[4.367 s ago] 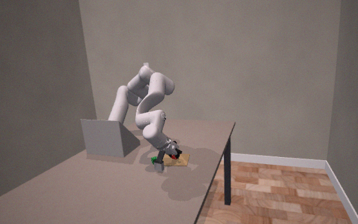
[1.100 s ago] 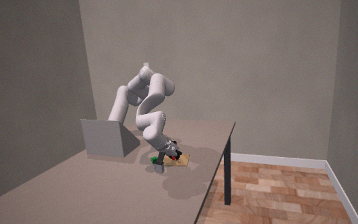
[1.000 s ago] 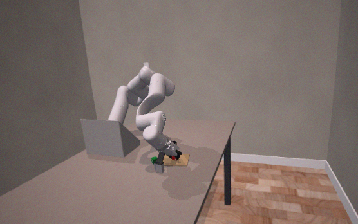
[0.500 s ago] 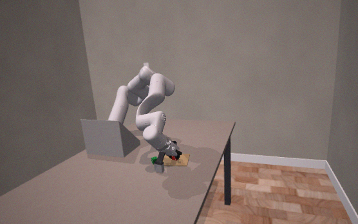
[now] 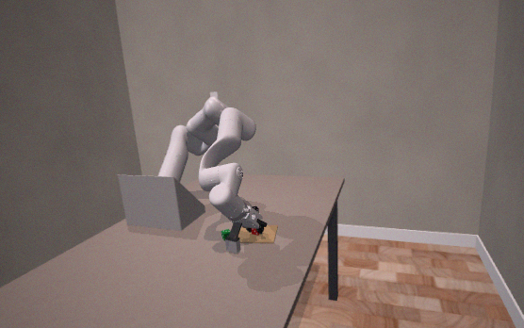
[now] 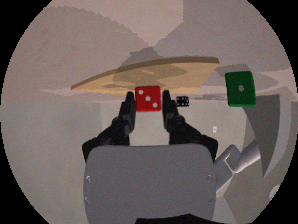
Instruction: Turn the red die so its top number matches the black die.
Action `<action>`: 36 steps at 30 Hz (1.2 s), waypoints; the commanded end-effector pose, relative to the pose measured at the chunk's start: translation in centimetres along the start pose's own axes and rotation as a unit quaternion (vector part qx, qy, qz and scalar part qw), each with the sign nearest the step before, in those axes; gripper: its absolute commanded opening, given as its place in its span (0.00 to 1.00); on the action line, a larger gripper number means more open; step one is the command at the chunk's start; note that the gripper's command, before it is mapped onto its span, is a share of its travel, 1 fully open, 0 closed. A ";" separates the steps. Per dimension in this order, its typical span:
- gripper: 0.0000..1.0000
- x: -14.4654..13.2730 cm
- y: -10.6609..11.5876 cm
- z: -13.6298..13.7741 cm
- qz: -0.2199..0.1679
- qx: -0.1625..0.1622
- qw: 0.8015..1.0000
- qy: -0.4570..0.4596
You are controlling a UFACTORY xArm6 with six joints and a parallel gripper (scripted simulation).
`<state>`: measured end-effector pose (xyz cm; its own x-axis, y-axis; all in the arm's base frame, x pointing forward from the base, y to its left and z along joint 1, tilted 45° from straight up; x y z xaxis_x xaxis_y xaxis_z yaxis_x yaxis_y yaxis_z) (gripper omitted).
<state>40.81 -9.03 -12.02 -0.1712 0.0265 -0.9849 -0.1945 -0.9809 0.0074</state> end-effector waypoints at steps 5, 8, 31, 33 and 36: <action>0.47 -0.1 0.1 -0.1 0.001 0.001 1.000 0.002; 0.69 -0.1 0.1 -0.1 0.001 0.001 1.000 0.002; 0.69 -0.4 0.5 -0.1 0.001 0.001 1.000 0.002; 0.69 -0.6 0.6 -0.1 0.001 0.001 1.000 0.002; 0.69 -1.0 1.1 0.0 0.001 0.001 1.000 0.002</action>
<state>40.75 -9.41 -11.63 -0.1715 0.0268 -0.9848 -0.1943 -0.9809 0.0072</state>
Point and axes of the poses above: the point where the finger pads meet when closed, its own y axis back along the fingers, its own z axis across the jaws, x = y × z, the point moved 7 cm from there along y, back along the fingers, and after that the axes turned 5 degrees about -y, right-handed, at the moved point
